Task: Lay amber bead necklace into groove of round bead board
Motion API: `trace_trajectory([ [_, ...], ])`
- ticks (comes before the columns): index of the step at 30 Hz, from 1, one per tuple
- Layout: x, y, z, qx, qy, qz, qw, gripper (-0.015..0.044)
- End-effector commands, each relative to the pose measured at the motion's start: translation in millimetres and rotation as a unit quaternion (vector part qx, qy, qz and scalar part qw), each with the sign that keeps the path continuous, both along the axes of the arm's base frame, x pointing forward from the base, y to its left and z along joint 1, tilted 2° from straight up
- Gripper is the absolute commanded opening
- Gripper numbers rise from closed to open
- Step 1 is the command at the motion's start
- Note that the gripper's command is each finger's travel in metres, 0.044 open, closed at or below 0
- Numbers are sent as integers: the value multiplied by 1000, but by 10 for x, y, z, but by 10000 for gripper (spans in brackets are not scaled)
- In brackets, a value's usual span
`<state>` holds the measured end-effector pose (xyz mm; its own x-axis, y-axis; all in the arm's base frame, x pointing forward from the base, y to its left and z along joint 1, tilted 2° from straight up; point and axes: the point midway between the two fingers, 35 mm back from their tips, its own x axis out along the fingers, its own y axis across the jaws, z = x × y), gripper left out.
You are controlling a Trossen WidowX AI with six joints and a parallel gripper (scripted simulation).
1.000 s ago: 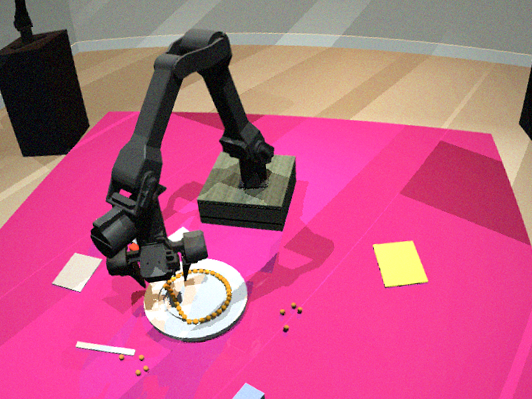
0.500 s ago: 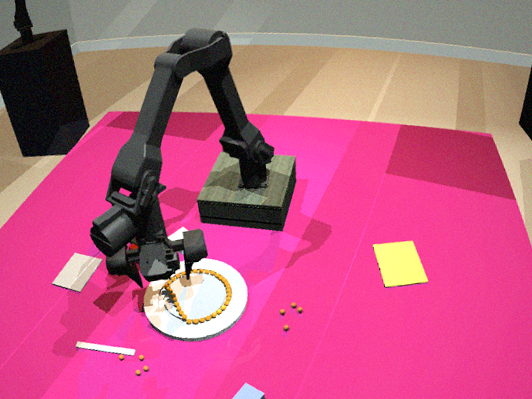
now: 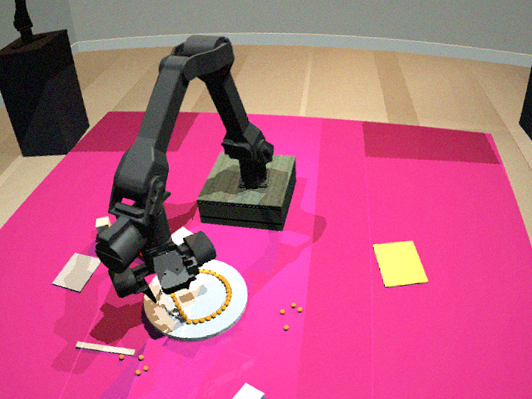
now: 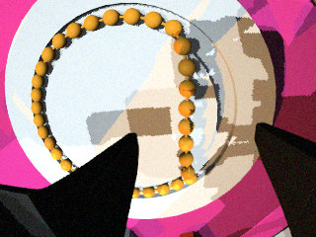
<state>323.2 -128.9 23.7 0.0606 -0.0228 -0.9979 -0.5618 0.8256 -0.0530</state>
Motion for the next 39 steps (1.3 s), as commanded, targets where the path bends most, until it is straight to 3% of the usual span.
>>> trace_trajectory([
  [1, 245, 203, 129, -6, -1, 86, 996, 120],
  [39, 346, 272, -230, -7, 0, 115, 993, 120],
])
